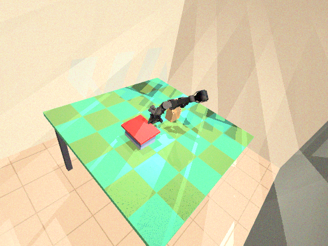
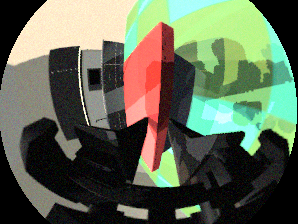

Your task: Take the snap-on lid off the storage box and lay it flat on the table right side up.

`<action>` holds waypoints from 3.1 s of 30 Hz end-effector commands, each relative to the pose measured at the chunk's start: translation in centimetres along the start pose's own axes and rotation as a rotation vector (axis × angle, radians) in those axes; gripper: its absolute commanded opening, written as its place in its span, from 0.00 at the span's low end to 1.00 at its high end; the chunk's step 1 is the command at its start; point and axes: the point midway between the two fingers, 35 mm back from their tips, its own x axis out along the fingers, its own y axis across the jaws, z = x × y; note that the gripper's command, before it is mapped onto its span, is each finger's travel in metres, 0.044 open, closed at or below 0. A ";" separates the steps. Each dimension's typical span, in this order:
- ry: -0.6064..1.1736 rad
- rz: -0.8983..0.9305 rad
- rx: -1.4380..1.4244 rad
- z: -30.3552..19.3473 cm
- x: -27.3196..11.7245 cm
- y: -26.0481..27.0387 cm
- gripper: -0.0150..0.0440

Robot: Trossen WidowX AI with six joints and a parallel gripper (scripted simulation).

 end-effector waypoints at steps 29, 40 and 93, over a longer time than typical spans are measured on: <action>-0.002 -0.001 0.003 0.0 0.3 0.1 0.25; -0.003 0.001 0.002 0.0 -0.6 1.2 0.25; -0.005 0.001 -0.001 0.0 -3.7 7.7 0.25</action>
